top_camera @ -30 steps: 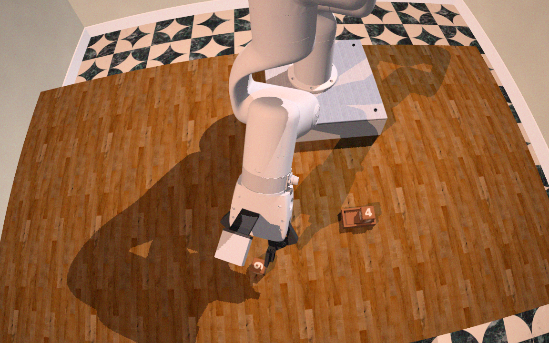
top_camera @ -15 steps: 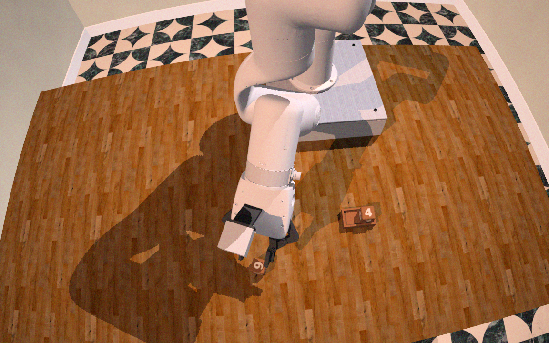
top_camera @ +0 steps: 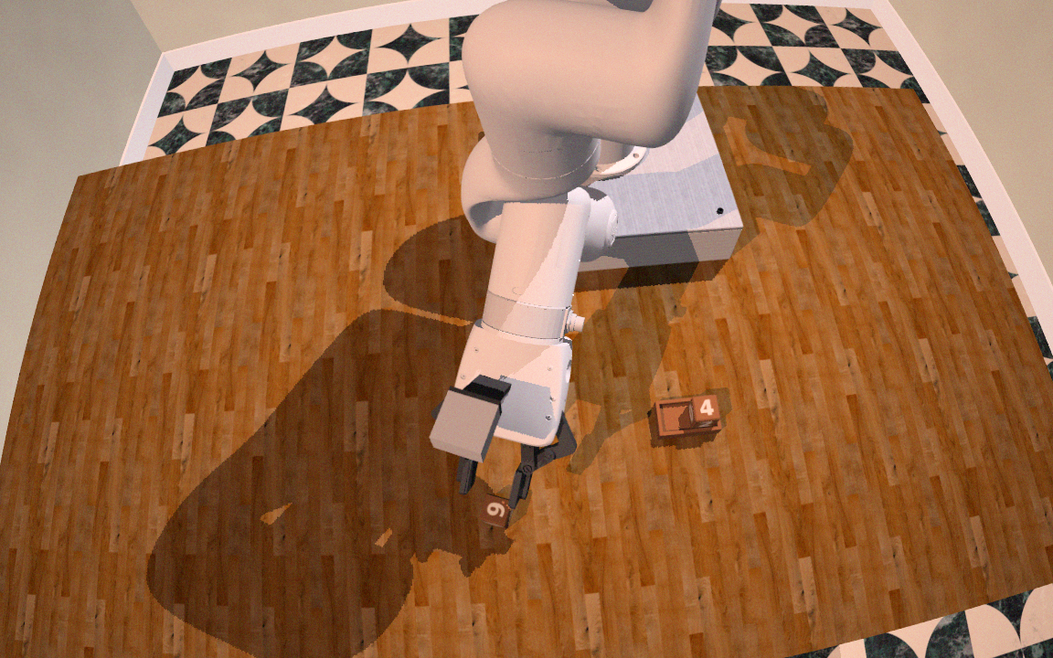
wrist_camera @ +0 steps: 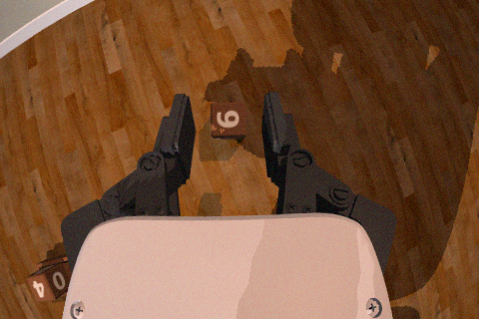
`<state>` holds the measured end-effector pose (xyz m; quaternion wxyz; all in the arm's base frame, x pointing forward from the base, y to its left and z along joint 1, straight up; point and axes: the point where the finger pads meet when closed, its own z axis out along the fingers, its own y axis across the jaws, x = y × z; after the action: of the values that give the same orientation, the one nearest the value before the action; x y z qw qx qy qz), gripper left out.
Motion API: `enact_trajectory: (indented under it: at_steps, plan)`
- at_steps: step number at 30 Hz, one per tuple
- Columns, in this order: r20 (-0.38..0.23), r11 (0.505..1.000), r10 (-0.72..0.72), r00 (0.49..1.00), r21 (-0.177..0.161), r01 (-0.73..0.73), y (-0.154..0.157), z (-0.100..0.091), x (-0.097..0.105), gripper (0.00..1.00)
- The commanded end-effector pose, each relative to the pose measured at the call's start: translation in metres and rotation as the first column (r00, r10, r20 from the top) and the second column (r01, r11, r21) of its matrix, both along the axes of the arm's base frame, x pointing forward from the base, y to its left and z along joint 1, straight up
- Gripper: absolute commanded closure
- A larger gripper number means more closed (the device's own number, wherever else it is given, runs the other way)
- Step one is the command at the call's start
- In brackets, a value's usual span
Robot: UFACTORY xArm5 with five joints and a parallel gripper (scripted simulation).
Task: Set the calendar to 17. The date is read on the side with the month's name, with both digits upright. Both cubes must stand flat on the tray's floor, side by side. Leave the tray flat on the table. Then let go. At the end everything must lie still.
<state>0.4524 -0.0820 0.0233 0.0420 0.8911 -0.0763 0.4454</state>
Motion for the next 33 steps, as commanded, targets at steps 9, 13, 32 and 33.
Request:
enact_trajectory:
  at_steps: [9, 13, 32, 33]
  plan:
    - [0.034, 1.0, 0.0, 0.999, -0.006, 0.0, 0.0, 0.001, 0.001, 0.53]
    - [0.034, 1.0, 0.0, 0.999, -0.006, 0.0, 0.0, 0.001, 0.001, 0.53]
    - [0.034, 1.0, 0.0, 0.999, -0.007, 0.001, -0.001, -0.012, 0.001, 0.53]
    - [0.034, 1.0, 0.0, 0.999, -0.007, 0.001, -0.001, -0.013, 0.001, 0.53]
